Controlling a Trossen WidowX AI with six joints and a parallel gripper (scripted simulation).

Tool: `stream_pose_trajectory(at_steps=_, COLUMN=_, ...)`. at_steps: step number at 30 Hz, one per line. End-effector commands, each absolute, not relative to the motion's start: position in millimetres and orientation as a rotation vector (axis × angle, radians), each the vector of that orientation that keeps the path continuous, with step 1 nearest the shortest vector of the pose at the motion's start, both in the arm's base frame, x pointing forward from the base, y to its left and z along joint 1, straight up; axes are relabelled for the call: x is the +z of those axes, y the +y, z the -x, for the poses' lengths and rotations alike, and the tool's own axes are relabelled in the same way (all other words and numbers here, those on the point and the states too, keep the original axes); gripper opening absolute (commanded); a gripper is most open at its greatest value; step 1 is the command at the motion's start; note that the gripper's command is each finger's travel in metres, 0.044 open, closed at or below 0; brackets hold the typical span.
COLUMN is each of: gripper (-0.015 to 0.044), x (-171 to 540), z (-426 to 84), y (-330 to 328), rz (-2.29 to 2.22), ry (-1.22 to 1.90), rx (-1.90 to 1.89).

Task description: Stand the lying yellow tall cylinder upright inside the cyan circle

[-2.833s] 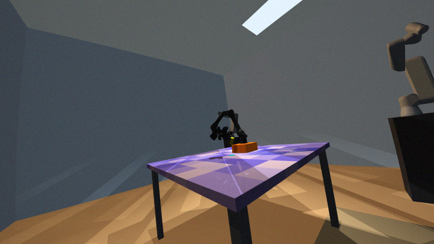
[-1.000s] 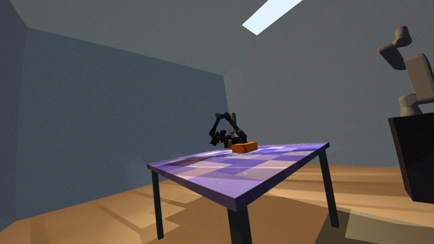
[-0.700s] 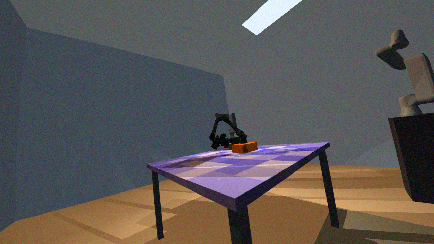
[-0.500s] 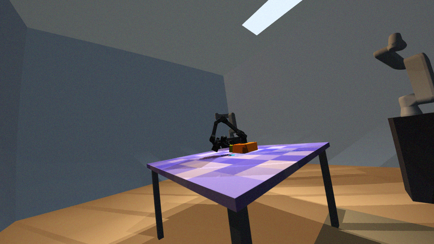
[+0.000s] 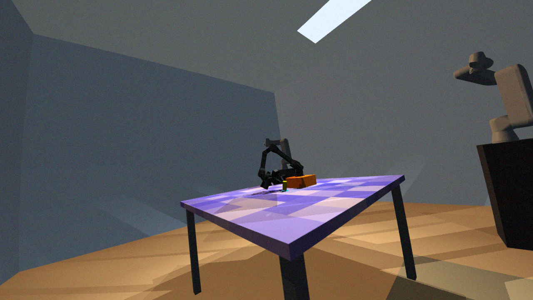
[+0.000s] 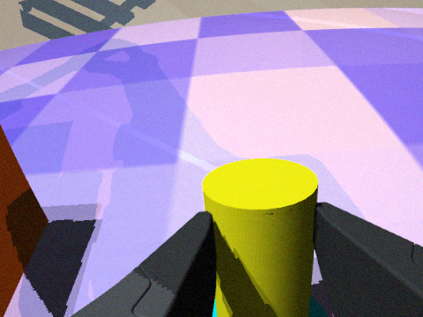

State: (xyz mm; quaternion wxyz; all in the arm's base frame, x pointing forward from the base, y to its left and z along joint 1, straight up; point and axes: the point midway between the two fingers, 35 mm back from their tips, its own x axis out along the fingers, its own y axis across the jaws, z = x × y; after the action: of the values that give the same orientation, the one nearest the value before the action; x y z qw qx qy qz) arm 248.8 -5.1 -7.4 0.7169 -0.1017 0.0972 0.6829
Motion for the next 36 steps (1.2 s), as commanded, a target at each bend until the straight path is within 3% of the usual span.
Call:
stream_pose_trajectory(at_steps=1, gripper=0.0105, x=-8.4, z=-249.2, y=-4.3, rz=0.219, ry=0.218, rx=1.508)
stream_pose_trajectory(at_steps=3, gripper=0.0105, x=-8.4, z=-249.2, y=-4.3, rz=0.219, ry=0.218, rx=1.508)
stream_pose_trajectory(at_steps=14, gripper=0.0394, x=-8.4, z=-249.2, y=-4.3, rz=0.219, ry=0.218, rx=1.508)
stream_pose_trajectory(at_steps=36, gripper=0.04, x=76.3, z=-245.4, y=-11.7, rz=0.213, ry=0.249, rx=1.471)
